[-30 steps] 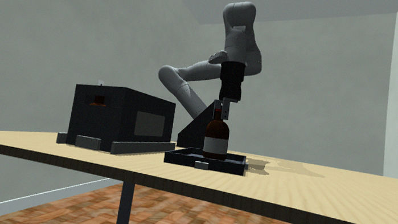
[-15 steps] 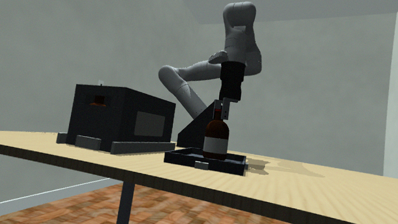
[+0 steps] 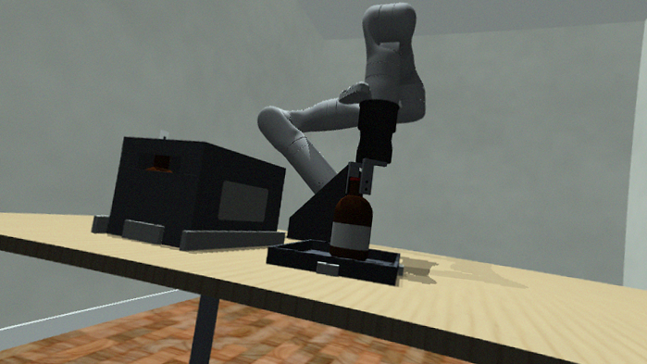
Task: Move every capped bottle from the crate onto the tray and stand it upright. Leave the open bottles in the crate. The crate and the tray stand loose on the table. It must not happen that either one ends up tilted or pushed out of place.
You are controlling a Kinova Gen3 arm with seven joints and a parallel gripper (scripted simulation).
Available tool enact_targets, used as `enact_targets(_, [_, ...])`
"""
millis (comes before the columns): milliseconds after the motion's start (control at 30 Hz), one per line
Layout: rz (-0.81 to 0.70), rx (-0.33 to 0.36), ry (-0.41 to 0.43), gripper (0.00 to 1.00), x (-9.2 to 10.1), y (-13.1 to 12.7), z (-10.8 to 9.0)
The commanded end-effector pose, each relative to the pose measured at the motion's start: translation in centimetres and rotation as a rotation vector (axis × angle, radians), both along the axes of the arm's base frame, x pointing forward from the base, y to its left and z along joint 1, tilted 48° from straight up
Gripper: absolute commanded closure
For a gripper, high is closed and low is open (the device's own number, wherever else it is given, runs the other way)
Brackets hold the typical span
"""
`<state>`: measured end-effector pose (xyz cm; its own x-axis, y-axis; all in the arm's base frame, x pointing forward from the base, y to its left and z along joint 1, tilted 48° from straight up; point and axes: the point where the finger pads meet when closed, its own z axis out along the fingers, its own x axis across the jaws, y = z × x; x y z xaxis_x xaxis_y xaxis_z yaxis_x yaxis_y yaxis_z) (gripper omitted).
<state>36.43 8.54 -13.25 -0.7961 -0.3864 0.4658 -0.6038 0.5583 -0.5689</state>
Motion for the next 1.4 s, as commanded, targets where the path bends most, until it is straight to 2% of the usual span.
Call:
enact_targets(0, [0.001,0.001,-0.001,0.00,0.0,0.1,0.0])
enact_targets(900, [0.001,0.001,-0.001,0.00,0.0,0.1,0.0])
enact_targets(1367, [0.006,-0.008,-0.001,0.00,0.2,3.6,3.2])
